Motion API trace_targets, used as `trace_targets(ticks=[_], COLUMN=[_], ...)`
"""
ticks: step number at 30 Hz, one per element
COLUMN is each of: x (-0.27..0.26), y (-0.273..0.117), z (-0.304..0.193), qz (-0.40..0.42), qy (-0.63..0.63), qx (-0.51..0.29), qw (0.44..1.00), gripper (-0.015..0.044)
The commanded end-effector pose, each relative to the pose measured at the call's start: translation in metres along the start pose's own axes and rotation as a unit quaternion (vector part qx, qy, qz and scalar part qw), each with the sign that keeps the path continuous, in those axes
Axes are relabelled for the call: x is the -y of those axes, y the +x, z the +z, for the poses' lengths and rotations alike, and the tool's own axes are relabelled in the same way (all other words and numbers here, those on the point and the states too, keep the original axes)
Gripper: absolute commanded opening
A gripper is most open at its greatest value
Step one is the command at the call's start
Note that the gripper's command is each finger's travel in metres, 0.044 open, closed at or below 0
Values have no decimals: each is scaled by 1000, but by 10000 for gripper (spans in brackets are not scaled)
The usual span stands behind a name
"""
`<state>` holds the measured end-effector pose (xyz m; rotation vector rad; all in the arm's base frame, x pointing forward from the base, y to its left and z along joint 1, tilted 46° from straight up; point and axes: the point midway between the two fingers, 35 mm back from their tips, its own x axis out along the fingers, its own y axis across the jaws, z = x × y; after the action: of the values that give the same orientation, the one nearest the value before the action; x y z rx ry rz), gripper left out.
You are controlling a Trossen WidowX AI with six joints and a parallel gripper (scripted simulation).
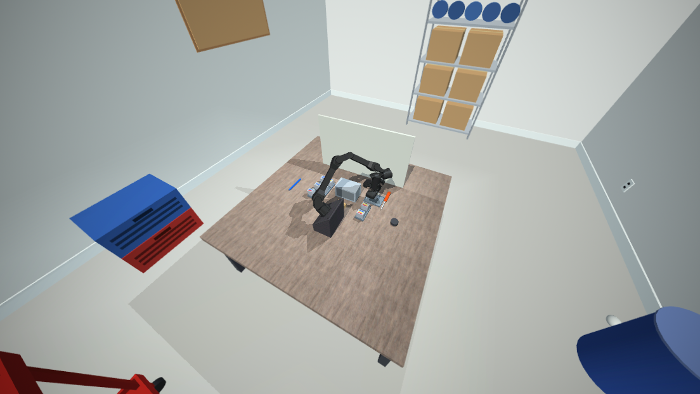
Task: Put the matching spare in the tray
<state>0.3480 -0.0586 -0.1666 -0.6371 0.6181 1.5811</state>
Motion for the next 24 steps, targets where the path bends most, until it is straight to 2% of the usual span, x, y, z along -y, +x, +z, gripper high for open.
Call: trace_targets(ticks=[1,9,24], x=[-1,-2,-1], y=[5,12,8], z=[1,1,1], qz=[-1,-1,0], qy=[1,1,0], qx=[2,2,1], qw=[1000,1000,1000], gripper=[0,0,394])
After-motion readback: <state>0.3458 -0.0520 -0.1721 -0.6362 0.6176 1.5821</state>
